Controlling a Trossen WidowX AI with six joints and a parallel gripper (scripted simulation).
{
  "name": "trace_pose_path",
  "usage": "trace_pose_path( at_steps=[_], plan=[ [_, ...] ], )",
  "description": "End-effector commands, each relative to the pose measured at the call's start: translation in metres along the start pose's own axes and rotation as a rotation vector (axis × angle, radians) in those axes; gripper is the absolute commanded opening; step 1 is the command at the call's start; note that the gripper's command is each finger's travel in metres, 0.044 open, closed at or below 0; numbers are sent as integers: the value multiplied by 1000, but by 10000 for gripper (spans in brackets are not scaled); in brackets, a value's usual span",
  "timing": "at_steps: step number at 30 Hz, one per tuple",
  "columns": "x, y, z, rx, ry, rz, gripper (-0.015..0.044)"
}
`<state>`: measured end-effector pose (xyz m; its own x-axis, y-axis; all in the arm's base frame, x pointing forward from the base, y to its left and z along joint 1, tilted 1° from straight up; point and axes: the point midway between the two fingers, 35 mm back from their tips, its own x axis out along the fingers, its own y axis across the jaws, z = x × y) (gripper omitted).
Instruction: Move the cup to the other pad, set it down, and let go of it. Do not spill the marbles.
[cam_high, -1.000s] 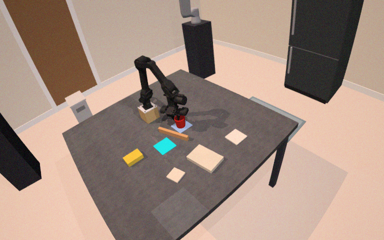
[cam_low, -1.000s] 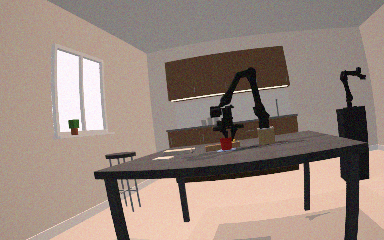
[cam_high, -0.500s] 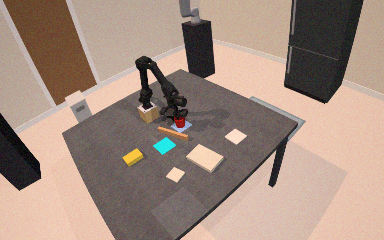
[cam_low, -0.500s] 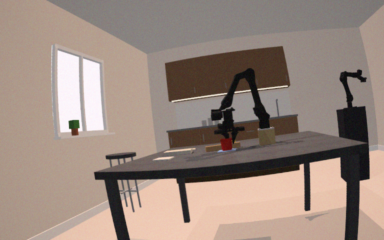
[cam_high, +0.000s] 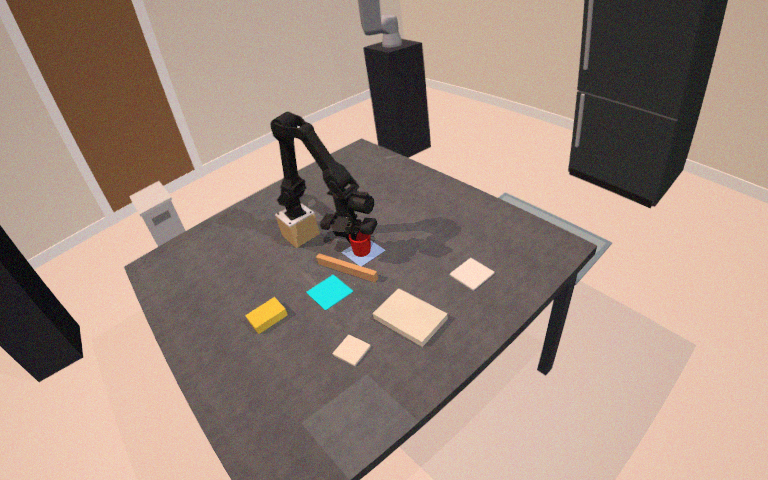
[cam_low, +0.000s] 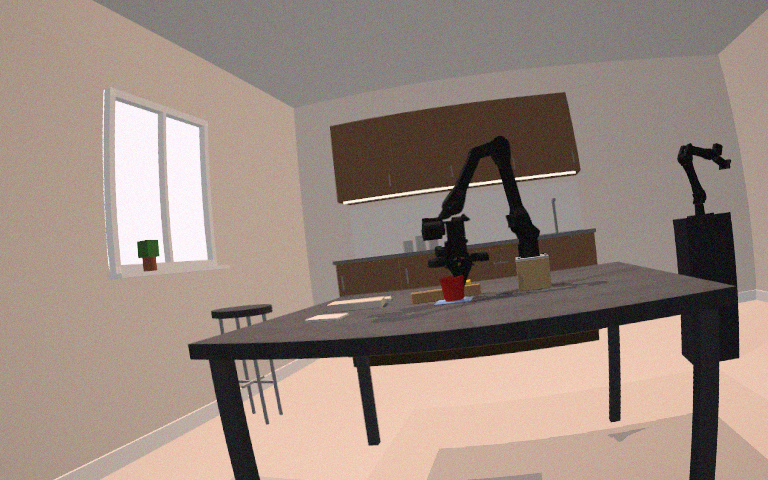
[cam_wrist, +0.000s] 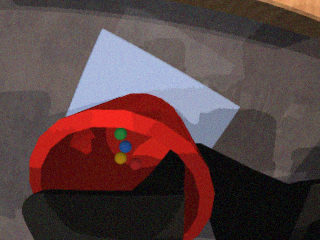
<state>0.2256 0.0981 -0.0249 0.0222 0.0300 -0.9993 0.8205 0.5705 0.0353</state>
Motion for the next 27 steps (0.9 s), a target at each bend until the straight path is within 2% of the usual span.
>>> trace_pose_path(
  at_steps=[1,15,27],
  plan=[
    [-7,1,0,1,1,-1,0],
    [-56,0,1,5,4,-5,0],
    [-56,0,2,10,1,-5,0]
  ],
)
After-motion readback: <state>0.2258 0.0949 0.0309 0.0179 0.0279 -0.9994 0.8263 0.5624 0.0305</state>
